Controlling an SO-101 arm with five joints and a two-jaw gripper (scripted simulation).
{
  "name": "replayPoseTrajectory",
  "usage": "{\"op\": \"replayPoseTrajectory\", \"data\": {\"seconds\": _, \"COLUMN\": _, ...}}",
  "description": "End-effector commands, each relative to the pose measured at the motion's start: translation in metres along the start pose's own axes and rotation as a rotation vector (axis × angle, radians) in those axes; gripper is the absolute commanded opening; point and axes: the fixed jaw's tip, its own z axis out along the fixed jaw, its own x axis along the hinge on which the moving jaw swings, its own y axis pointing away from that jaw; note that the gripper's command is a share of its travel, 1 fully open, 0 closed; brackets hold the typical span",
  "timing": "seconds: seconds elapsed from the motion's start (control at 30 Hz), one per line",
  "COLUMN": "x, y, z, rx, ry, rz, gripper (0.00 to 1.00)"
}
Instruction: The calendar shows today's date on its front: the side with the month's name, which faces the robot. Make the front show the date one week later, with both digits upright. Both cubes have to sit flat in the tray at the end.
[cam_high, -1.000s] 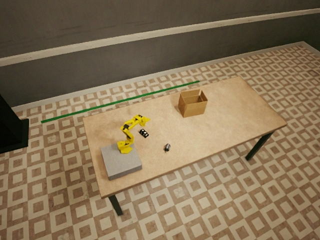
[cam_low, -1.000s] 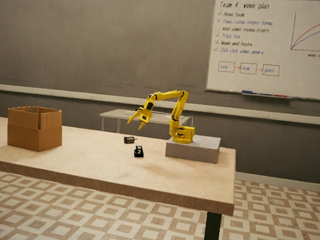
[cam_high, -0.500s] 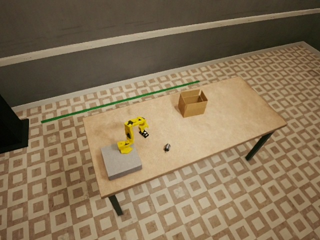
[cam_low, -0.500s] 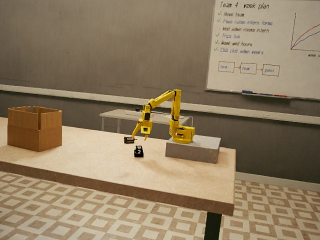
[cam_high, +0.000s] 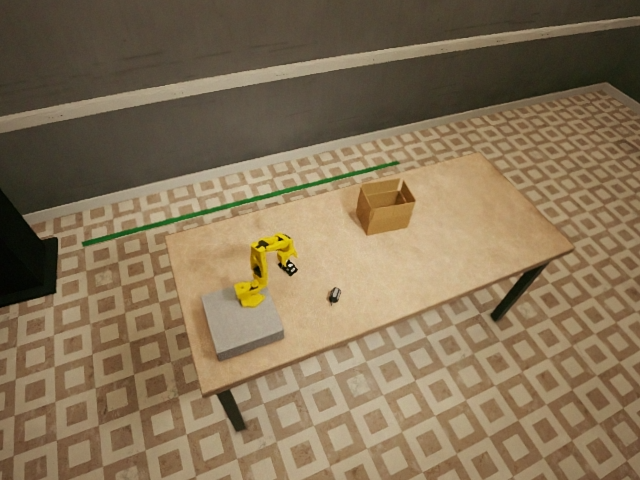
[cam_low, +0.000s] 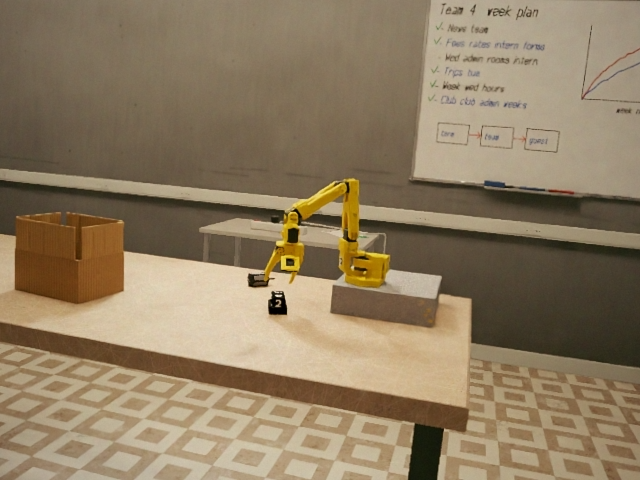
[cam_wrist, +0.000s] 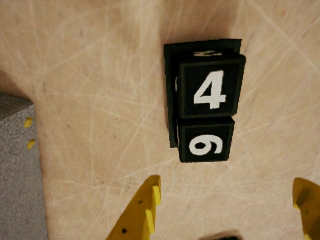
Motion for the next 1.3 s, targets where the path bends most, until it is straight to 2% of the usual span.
{"op": "replayPoseTrajectory", "data": {"seconds": 0.0, "x": 0.001, "y": 0.001, "z": 0.001, "rx": -0.019, "ry": 0.002, "rz": 0.017, "gripper": 0.35}}
{"op": "replayPoseTrajectory", "data": {"seconds": 0.6, "x": 0.001, "y": 0.001, "z": 0.004, "rx": -0.019, "ry": 0.002, "rz": 0.017, "gripper": 0.35}}
{"op": "replayPoseTrajectory", "data": {"seconds": 0.83, "x": 0.001, "y": 0.001, "z": 0.01, "rx": -0.019, "ry": 0.002, "rz": 0.017, "gripper": 0.35}}
{"op": "replayPoseTrajectory", "data": {"seconds": 1.27, "x": 0.001, "y": 0.001, "z": 0.03, "rx": -0.019, "ry": 0.002, "rz": 0.017, "gripper": 0.35}}
